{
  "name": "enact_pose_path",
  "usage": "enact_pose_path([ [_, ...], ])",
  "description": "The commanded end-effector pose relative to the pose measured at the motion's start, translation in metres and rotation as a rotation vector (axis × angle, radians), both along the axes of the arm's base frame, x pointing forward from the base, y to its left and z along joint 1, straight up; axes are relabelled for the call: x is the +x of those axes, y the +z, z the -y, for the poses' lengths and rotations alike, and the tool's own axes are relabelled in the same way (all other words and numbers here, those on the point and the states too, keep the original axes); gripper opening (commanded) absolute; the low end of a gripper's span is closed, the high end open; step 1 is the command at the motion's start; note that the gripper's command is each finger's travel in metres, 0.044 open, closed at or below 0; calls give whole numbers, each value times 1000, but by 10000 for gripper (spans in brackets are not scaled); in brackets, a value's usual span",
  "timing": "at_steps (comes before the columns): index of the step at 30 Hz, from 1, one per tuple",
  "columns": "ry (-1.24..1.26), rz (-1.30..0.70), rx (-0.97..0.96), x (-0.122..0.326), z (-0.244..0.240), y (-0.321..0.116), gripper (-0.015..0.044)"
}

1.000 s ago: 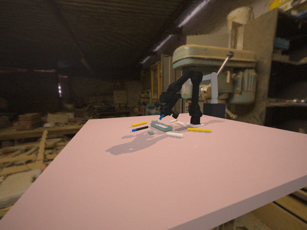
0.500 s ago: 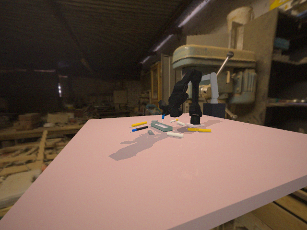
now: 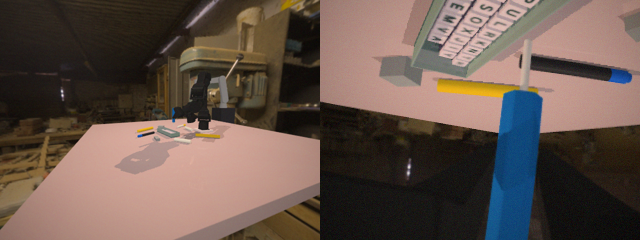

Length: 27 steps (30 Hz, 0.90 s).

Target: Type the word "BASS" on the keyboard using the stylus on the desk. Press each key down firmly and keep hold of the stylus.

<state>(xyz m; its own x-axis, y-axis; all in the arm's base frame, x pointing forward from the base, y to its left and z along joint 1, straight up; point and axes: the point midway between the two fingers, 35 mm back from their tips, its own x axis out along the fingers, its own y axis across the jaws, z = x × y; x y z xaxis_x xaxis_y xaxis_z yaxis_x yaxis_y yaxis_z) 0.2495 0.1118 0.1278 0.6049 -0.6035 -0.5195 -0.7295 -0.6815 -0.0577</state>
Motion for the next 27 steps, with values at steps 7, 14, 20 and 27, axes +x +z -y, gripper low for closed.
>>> enact_pose_path([
  [7, 44, -18, -48, -1, -5, -1, 0],
  [14, 44, -18, -48, -1, -6, -32, 0],
  [20, 44, -18, -48, -1, -6, -34, 0],
  [27, 44, -18, -48, -1, -5, -36, 81],
])
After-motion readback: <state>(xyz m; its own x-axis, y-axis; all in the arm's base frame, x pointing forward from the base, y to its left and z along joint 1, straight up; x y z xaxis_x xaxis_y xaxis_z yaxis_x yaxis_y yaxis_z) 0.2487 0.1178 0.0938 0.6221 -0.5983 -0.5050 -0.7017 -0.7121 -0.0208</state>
